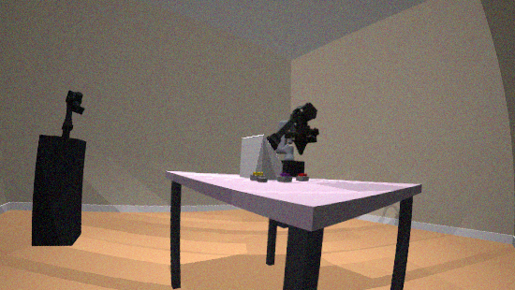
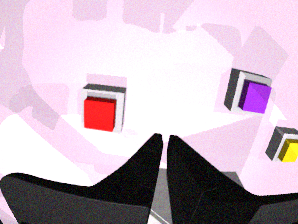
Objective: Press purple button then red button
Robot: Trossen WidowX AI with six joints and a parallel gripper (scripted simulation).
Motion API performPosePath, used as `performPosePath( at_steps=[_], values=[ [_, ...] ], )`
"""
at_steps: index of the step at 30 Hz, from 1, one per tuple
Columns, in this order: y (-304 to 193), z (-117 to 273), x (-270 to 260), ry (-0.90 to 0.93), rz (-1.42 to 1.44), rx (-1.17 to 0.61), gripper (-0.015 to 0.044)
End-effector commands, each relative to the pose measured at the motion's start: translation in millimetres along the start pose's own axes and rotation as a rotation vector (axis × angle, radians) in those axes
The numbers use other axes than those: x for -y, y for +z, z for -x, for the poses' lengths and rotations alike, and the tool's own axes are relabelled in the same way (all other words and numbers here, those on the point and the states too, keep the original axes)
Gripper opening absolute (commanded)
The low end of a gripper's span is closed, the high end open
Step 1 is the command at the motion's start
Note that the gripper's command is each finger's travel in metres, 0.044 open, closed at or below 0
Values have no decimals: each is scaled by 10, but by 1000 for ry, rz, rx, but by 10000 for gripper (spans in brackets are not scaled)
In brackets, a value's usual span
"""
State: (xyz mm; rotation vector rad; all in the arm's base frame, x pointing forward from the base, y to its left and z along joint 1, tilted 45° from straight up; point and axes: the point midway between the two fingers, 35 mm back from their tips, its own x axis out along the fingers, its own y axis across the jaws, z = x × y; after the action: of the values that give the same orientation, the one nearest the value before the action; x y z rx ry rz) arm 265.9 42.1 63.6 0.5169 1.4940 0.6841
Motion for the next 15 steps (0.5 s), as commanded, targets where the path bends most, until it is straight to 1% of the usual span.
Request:
performPosePath(
  at_steps=[1,3,11,12,15],
  values=[
    [-275,-38,-510,20,-14,-12,20],
    [-319,-43,-582,23,-14,-13,20],
    [-316,-69,-580,22,-14,-13,20],
    [-310,-147,-578,21,-14,-13,20],
    [-316,-561,-591,23,-14,-12,20]
  ],
)
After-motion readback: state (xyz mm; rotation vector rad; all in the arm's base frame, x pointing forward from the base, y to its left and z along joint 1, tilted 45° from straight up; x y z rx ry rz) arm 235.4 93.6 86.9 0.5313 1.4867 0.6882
